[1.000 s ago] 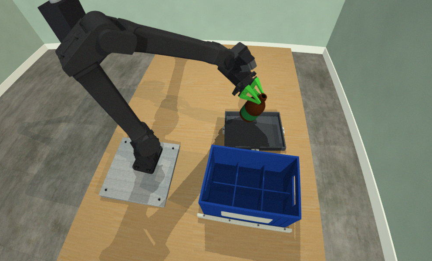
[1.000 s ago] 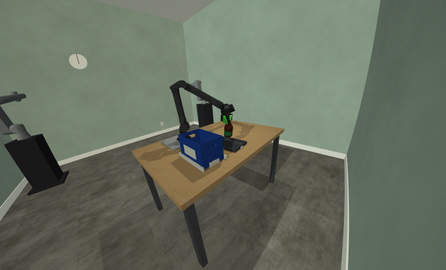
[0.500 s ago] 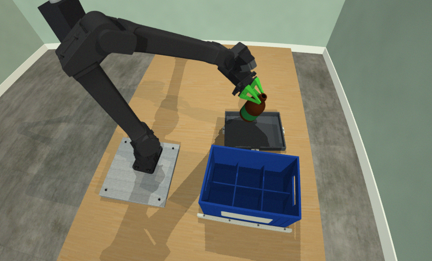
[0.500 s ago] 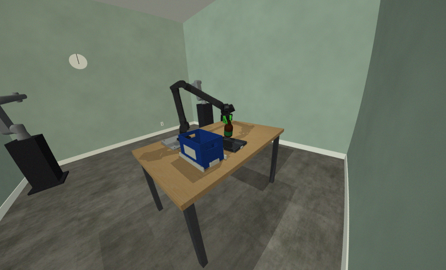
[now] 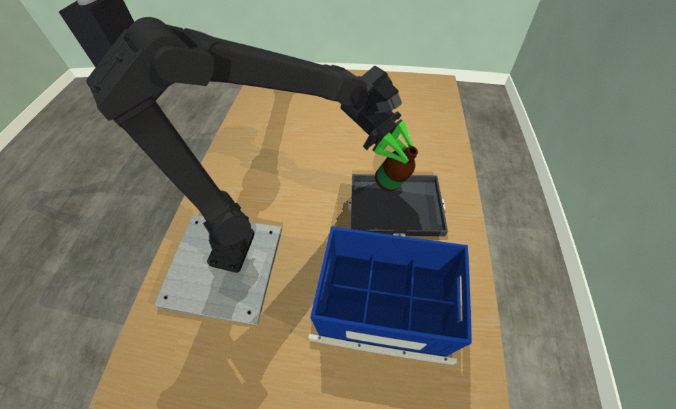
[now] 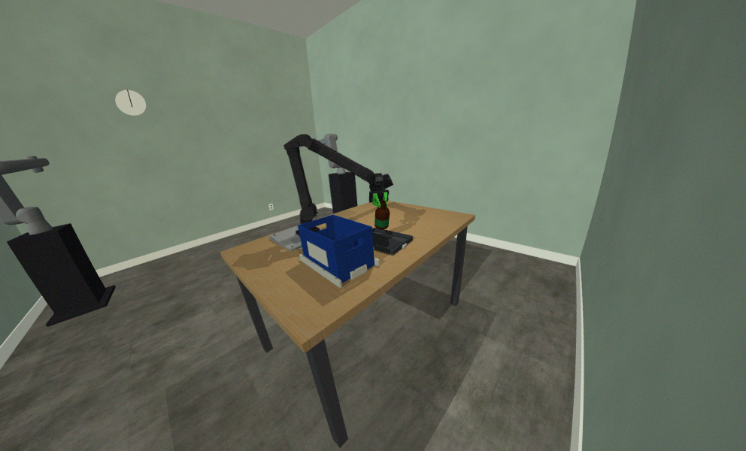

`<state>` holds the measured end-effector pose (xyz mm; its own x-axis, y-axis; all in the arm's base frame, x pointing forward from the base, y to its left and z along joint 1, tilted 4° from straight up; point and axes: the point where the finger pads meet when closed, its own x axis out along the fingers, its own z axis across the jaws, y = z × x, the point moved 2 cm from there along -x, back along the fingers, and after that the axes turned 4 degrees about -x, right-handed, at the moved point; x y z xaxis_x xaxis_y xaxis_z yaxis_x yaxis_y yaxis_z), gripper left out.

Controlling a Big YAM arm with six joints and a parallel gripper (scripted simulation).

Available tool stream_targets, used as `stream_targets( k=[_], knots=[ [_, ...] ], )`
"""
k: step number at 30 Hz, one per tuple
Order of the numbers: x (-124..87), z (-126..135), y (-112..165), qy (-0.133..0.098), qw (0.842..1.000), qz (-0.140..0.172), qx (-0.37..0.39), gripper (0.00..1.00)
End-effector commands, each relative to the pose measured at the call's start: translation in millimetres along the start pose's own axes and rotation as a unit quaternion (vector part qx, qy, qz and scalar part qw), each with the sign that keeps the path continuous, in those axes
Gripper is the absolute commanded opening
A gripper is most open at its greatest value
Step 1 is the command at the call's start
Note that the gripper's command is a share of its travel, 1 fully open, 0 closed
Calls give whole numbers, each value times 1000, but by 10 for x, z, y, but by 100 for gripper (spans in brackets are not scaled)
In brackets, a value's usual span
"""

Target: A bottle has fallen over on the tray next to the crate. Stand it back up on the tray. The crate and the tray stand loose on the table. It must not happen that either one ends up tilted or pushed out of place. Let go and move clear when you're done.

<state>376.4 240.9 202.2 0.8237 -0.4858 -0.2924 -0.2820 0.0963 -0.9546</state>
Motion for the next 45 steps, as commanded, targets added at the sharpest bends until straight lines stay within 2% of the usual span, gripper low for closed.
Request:
stream_targets(
  k=[1, 20, 33, 37, 42, 45],
  knots=[
    [-34, 18, -270, -5, 999, -10, 34, 0],
    [-8, -41, -164, -2, 1000, -8, 23, 0],
    [1, 8, -158, -5, 1000, -9, 30, 0],
    [70, -3, 51, 2, 1000, -5, 8, 0],
    [52, 23, -53, -2, 1000, -9, 28, 0],
    [99, 8, 146, 2, 1000, -5, 7, 0]
  ],
)
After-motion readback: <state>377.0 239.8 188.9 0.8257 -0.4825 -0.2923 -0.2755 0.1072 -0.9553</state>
